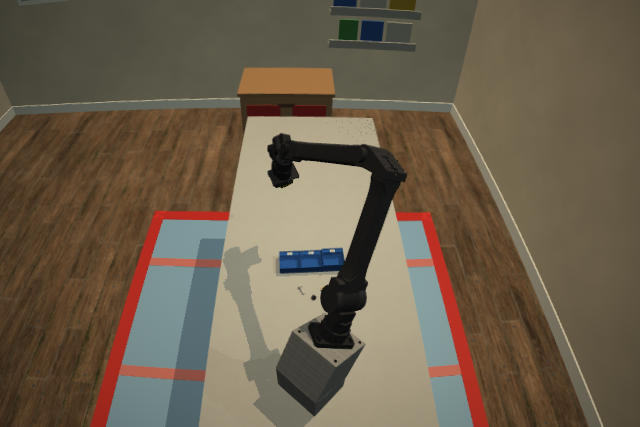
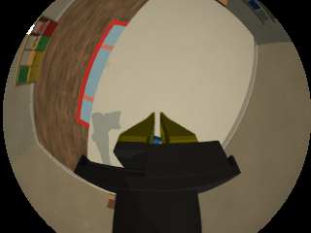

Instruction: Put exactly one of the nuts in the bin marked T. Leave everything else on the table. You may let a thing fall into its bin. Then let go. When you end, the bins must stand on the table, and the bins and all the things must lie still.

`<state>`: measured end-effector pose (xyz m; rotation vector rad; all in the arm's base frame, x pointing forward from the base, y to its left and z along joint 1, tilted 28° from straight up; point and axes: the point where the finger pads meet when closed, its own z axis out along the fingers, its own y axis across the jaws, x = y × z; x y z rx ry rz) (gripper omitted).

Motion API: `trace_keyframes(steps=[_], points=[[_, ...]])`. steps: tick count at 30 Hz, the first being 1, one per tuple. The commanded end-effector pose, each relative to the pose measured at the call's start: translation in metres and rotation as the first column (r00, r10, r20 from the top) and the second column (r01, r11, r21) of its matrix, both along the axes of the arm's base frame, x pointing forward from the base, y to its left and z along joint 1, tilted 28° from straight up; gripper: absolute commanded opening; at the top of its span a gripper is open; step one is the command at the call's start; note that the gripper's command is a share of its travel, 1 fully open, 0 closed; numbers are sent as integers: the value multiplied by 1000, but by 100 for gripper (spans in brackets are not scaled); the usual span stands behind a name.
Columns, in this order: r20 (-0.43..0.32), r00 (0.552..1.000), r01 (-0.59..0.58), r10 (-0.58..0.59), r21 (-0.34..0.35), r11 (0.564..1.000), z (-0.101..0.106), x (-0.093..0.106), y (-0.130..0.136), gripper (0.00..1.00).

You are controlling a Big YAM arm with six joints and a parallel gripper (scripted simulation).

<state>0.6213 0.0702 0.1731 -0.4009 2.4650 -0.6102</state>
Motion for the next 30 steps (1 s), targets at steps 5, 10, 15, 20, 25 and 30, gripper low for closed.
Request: trace_keyframes(steps=[5,10,15,20,25,30], points=[[-18,994,111,-110,59,992,4,-50,-33,8],[-36,988,154,-152,78,985,0,-76,-46,8],[-16,987,162,-161,90,983,-2,-97,-57,8],[-39,976,216,-213,111,970,-10,-132,-72,8],[-65,962,271,-265,129,954,-20,-168,-85,8],[-109,942,330,-317,136,934,-30,-196,-93,8]])
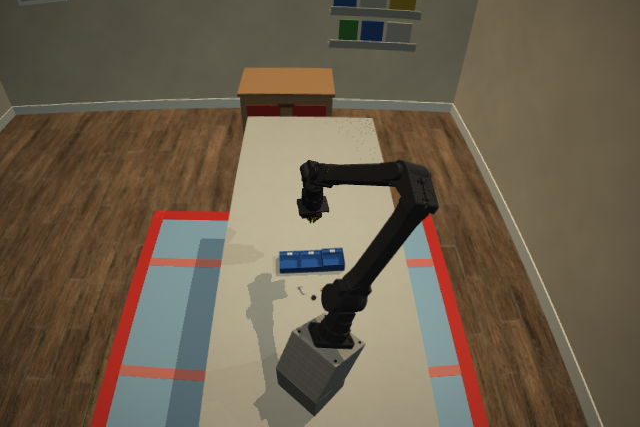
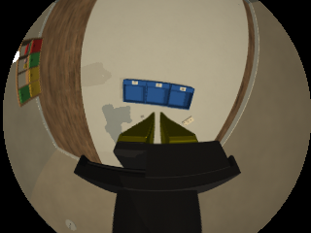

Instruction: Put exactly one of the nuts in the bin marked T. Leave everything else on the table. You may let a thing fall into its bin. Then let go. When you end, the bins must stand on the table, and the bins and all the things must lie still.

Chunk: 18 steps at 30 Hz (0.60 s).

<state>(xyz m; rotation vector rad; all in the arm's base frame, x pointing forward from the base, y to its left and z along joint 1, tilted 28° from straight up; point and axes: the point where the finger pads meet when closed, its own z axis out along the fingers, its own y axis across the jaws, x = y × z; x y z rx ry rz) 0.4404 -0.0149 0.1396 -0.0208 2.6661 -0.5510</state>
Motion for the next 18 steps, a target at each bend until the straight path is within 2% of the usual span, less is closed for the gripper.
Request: trace_keyframes(steps=[1,2,3,7,8,12,13,15,18], points=[[40,998,41,-42,23,999,4,-18,-10,8],[39,998,41,-42,23,999,2,-23,-12,8],[0,996,87,-87,35,996,-3,-36,-15,8],[3,995,99,-99,40,994,-12,-63,-23,8],[-19,989,145,-145,54,988,-16,-73,-25,8],[-23,987,158,-157,57,986,-27,-101,-32,8],[-40,979,204,-202,70,976,-30,-109,-34,8],[-40,979,204,-202,70,976,-30,-109,-34,8],[-37,976,217,-215,75,973,-39,-130,-38,8]])
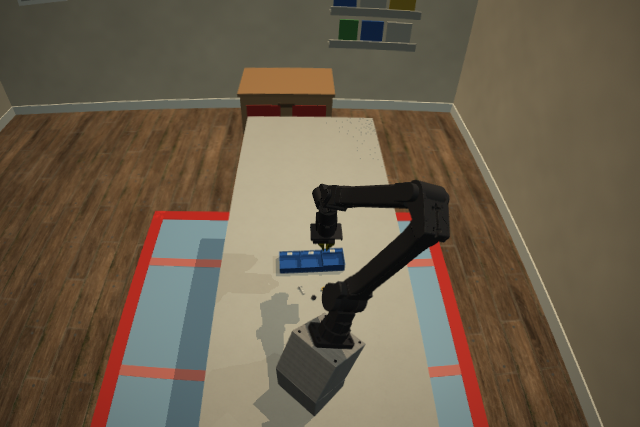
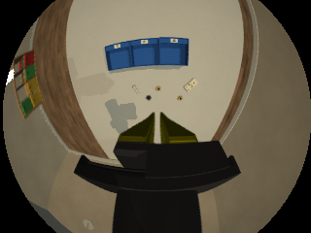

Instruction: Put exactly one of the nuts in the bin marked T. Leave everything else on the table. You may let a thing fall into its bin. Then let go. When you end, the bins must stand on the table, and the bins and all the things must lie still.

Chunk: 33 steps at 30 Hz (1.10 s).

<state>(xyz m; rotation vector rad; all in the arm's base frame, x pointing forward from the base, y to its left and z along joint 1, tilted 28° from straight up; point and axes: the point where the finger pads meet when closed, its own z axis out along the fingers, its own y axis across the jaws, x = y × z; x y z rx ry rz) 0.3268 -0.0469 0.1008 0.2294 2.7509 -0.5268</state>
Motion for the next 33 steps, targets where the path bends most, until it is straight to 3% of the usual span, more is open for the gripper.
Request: trace_keyframes(steps=[1,5,7,33], points=[[31,999,38,-38,12,999,-2,-20,-8,8],[18,1000,23,-23,9,1000,-3,-22,-3,8],[33,999,15,-15,10,1000,8,-5,1,8],[29,999,13,-13,7,1000,10,0,5,8]])
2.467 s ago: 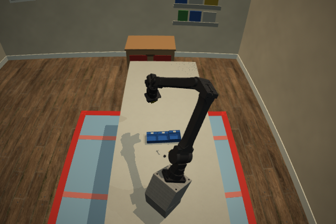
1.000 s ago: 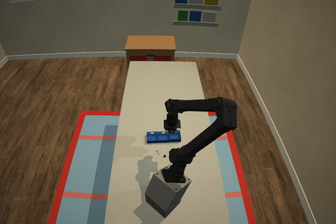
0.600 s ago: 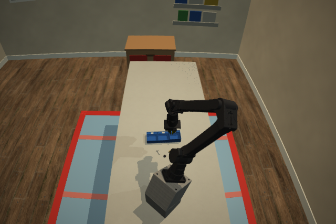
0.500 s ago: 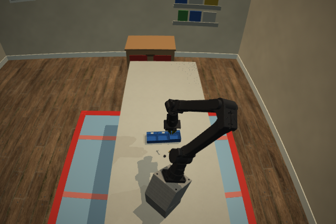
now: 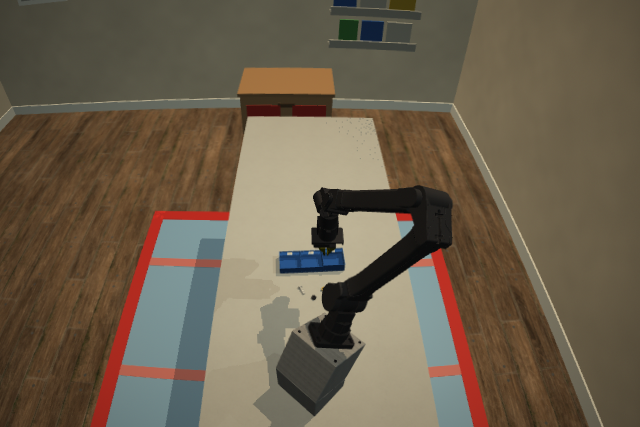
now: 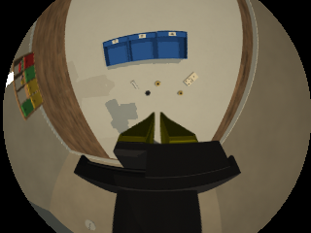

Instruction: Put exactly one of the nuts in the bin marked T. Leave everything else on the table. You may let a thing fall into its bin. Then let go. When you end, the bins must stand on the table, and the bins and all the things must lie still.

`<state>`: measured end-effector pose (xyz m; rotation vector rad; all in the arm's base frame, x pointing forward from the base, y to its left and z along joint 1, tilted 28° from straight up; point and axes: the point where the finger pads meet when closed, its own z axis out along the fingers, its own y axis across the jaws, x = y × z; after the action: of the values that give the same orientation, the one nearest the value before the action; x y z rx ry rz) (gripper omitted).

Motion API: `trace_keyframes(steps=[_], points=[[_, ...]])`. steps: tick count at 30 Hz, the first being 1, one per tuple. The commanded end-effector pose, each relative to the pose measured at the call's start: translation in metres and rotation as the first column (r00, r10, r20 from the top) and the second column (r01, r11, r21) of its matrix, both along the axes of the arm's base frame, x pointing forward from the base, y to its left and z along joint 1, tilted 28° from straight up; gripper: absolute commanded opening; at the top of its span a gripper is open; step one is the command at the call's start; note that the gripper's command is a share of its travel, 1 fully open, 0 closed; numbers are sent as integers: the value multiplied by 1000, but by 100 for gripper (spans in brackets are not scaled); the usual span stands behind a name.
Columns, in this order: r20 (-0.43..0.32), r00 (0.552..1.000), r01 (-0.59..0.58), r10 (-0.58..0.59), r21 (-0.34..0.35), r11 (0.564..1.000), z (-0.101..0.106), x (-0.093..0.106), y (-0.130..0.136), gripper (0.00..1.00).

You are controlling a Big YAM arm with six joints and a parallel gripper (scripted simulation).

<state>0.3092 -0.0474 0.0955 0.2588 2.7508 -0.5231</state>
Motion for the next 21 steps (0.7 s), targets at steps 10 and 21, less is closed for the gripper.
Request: trace_keyframes(steps=[10,21], points=[[28,1000,-8,8,1,1000,16,19,7,8],[28,1000,-3,3,1,1000,12,14,4,8]])
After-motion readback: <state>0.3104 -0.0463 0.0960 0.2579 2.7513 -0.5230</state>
